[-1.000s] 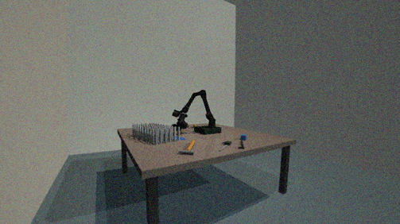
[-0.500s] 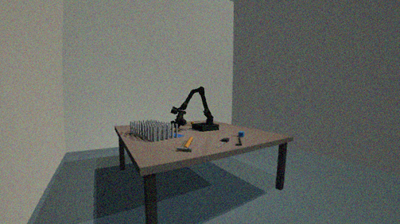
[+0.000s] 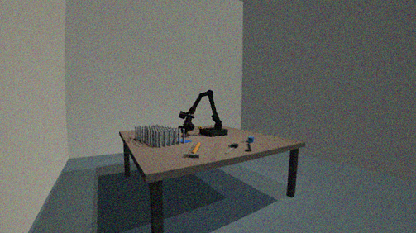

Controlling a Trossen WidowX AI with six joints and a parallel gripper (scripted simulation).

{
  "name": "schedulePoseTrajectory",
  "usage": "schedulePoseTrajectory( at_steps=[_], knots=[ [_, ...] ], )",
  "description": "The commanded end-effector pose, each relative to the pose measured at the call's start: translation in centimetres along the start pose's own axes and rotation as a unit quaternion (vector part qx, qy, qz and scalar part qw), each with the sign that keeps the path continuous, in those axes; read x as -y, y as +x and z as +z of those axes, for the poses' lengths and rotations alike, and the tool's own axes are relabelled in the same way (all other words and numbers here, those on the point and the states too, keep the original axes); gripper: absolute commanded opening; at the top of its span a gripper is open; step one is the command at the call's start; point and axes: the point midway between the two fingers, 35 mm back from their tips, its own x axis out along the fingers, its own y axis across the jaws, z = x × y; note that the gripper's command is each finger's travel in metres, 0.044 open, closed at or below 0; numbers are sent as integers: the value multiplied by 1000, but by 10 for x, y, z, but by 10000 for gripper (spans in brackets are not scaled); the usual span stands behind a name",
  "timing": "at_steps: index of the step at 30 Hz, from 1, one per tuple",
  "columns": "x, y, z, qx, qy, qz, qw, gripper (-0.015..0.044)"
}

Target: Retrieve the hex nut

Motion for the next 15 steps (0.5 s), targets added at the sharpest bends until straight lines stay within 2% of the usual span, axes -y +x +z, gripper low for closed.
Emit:
schedulePoseTrajectory(
  at_steps=[1, 15],
  knots=[
    [1, -3, 3, 0, -1, -2, 1000, 0],
    [1, -9, 14, 0, -1, -2, 1000, 0]
  ],
)
